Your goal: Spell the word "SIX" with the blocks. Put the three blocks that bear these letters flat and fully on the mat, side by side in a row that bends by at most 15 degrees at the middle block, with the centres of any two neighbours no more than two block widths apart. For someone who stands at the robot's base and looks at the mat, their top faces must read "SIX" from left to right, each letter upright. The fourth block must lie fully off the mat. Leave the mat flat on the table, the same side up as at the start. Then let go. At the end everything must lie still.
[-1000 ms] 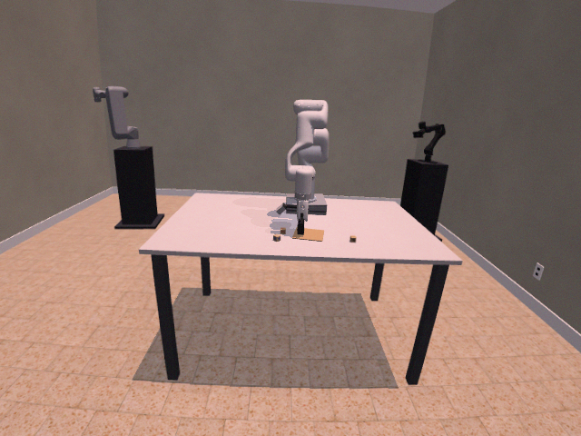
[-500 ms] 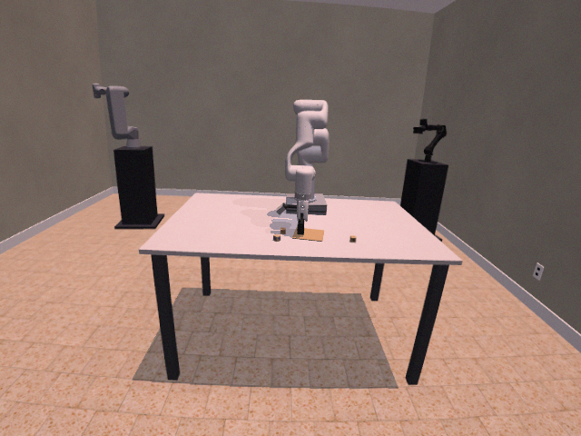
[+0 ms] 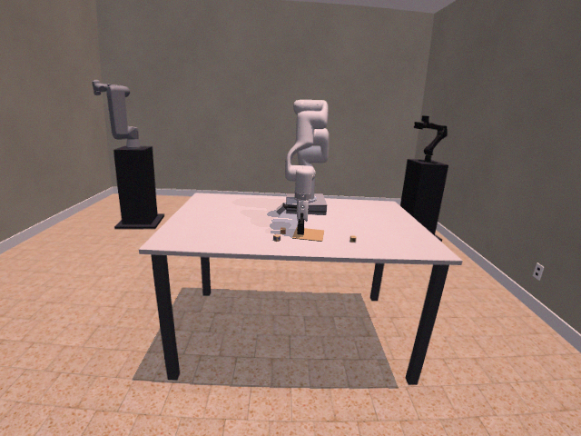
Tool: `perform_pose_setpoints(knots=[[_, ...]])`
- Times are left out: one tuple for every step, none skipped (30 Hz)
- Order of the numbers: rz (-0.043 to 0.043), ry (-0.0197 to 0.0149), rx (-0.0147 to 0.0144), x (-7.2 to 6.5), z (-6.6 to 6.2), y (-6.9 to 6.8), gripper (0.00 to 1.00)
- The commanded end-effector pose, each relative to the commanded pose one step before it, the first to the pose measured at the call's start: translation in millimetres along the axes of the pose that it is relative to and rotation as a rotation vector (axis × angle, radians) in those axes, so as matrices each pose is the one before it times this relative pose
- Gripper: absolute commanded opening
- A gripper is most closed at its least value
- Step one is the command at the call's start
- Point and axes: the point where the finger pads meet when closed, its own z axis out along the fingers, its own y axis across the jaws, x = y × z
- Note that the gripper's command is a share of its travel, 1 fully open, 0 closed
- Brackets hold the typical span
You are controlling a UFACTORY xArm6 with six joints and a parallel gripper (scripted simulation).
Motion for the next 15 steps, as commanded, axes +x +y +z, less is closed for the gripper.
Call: perform_pose_setpoints(knots=[[0.00005, 0.0003, 0.00374, 0.14, -1.13, -1.51, 0.21], [0.0, 0.0, 0.0, 0.0, 0.0, 0.0, 0.21], [0.0, 0.0, 0.0, 0.0, 0.0, 0.0, 0.21], [0.0, 0.0, 0.0, 0.0, 0.0, 0.0, 0.26], [0.0, 0.0, 0.0, 0.0, 0.0, 0.0, 0.26], [0.0, 0.0, 0.0, 0.0, 0.0, 0.0, 0.26], [0.0, 0.0, 0.0, 0.0, 0.0, 0.0, 0.3], [0.0, 0.0, 0.0, 0.0, 0.0, 0.0, 0.3], [0.0, 0.0, 0.0, 0.0, 0.0, 0.0, 0.3], [0.0, 0.0, 0.0, 0.0, 0.0, 0.0, 0.34], [0.0, 0.0, 0.0, 0.0, 0.0, 0.0, 0.34], [0.0, 0.0, 0.0, 0.0, 0.0, 0.0, 0.34], [0.0, 0.0, 0.0, 0.0, 0.0, 0.0, 0.34], [0.0, 0.0, 0.0, 0.0, 0.0, 0.0, 0.34], [0.0, 0.0, 0.0, 0.0, 0.0, 0.0, 0.38]])
